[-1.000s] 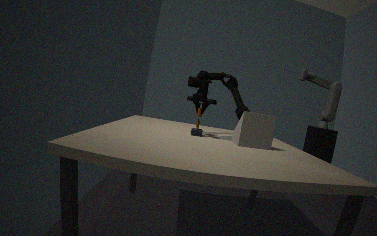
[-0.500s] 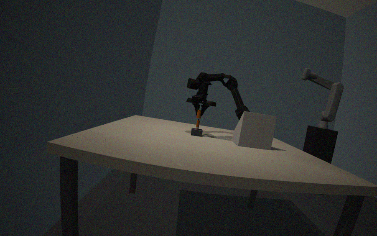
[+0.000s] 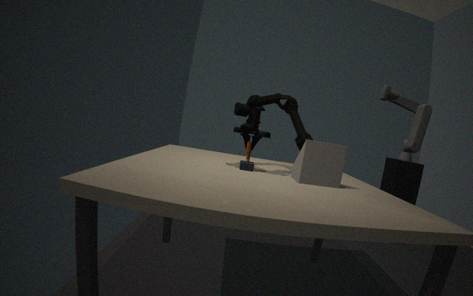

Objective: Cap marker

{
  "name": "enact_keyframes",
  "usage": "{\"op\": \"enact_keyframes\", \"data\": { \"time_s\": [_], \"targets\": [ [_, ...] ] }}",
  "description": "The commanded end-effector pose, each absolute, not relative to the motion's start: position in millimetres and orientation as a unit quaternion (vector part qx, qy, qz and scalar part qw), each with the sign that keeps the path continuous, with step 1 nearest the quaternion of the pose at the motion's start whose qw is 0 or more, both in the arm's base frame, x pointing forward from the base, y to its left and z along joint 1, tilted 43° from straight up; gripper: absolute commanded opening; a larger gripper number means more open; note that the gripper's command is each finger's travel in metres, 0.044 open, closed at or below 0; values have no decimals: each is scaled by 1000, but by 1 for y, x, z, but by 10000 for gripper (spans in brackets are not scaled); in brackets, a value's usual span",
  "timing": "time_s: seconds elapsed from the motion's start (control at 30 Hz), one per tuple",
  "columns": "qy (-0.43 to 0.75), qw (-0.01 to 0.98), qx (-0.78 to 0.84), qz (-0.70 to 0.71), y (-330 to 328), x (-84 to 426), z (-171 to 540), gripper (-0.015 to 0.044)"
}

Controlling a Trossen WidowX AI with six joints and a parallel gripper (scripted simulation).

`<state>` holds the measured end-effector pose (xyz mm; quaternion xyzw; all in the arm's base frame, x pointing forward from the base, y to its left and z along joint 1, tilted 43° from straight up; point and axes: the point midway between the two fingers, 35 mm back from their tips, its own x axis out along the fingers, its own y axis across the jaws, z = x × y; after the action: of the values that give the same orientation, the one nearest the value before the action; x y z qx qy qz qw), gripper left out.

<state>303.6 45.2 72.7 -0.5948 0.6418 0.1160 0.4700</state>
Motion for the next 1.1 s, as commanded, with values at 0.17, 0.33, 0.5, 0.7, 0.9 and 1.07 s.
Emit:
{"op": "enact_keyframes", "data": {
  "time_s": [0.17,0.33,0.5,0.7,0.9,1.07],
  "targets": [
    [643,468,-596,114,34,306,60,0],
    [643,468,-596,114,28,306,54,0],
    [643,468,-596,114,28,306,54,0],
    [643,470,-594,114,28,306,54,53],
    [643,470,-594,114,28,306,54,210],
    [643,470,-594,114,28,306,54,341]
  ]
}}
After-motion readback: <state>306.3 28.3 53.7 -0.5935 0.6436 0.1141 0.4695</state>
